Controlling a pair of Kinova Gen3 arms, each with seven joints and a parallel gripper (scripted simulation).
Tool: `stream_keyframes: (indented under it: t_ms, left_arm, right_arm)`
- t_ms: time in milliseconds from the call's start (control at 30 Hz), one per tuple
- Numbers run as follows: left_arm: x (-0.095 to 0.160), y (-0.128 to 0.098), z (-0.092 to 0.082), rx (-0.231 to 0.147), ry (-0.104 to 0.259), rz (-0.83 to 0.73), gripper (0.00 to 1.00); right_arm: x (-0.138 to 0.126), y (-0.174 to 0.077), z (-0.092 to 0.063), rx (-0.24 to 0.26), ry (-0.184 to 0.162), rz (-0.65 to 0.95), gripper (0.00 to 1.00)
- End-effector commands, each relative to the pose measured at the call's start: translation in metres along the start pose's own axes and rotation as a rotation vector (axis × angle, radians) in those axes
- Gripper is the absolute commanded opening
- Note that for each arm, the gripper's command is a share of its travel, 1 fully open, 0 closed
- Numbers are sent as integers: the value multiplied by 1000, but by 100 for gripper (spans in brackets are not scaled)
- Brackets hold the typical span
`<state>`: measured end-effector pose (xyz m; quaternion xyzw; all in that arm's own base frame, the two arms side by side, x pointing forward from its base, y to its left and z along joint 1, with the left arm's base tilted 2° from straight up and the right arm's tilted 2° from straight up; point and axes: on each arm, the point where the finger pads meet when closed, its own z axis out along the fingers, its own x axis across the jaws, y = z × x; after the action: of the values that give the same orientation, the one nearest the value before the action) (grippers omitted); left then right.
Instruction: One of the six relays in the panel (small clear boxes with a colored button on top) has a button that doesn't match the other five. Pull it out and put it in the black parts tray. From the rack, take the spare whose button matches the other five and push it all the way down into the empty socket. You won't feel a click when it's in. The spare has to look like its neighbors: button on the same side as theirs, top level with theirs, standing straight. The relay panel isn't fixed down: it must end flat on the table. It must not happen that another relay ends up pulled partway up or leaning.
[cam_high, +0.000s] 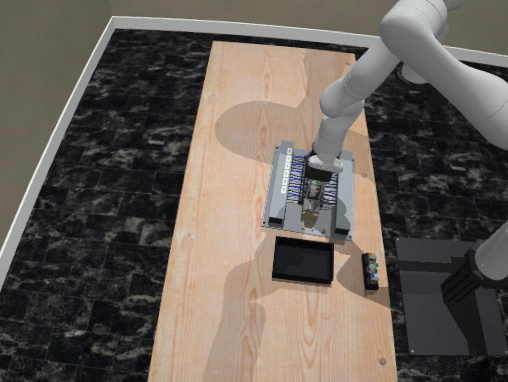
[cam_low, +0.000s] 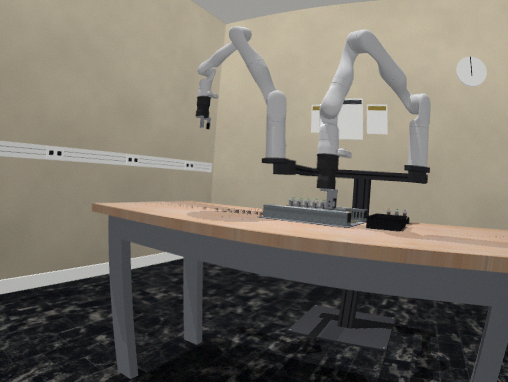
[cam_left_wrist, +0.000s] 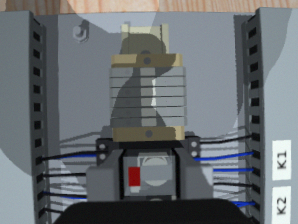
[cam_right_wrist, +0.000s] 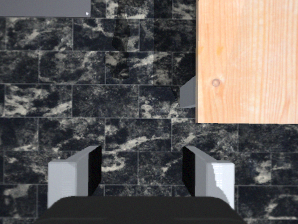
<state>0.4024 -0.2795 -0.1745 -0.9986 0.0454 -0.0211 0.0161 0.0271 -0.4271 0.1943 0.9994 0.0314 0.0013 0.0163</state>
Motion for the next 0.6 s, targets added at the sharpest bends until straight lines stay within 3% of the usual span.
stream_keyframes:
  t_ms: [0,567]
  left_arm:
    - [1,1,-1,-2,6,0,0]
    - [2,1,-1,-2,-9,0,0]
  right_arm:
    - [0,0,-1,-2,0,0,100]
    - [0,0,-1,-2,0,0,100]
